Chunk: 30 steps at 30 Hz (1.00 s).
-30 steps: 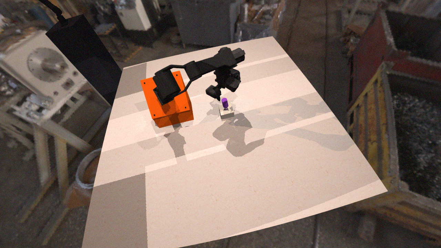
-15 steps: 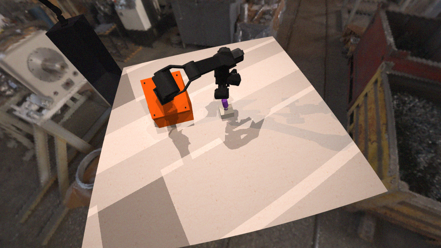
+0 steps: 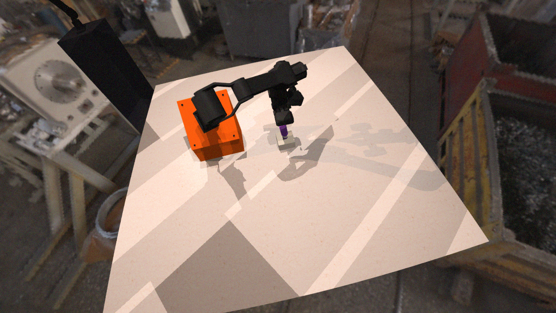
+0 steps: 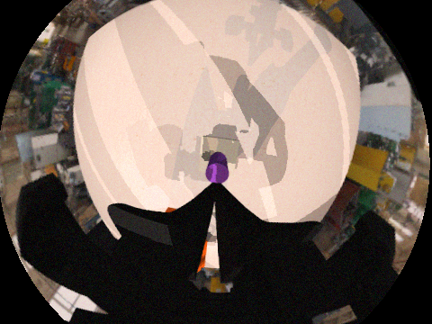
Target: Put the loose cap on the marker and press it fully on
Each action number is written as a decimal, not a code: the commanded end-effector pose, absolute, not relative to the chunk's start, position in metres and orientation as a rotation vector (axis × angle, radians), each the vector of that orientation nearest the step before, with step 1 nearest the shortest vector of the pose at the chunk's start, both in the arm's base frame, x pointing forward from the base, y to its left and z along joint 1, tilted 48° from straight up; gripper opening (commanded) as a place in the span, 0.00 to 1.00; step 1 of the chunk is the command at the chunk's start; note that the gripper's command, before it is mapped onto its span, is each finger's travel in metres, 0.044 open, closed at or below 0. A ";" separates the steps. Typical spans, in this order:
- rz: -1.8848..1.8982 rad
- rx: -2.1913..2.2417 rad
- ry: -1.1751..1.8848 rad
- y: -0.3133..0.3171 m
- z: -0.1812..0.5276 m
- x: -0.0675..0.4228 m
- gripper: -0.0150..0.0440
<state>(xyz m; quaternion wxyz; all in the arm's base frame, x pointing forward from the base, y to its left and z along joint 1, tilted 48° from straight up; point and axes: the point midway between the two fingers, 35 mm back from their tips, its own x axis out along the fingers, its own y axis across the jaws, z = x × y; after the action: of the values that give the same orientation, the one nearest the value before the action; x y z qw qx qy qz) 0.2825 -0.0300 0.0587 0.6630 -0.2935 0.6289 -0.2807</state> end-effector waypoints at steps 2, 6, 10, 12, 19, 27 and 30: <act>-0.633 -0.670 1.420 -0.033 0.057 0.283 0.25; -0.633 -0.670 1.420 -0.038 0.053 0.283 0.25; -0.633 -0.671 1.420 -0.042 0.049 0.284 0.25; -0.633 -0.671 1.420 -0.044 0.047 0.284 0.25; -0.634 -0.671 1.419 -0.051 0.041 0.284 0.25; -0.634 -0.671 1.419 -0.060 0.034 0.285 0.25; -0.631 -0.667 1.408 -0.056 0.037 0.288 0.25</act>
<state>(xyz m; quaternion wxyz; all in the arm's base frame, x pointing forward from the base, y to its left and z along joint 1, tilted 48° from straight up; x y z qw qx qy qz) 0.2876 -0.0566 0.0360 0.6665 -0.2953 0.6247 -0.2801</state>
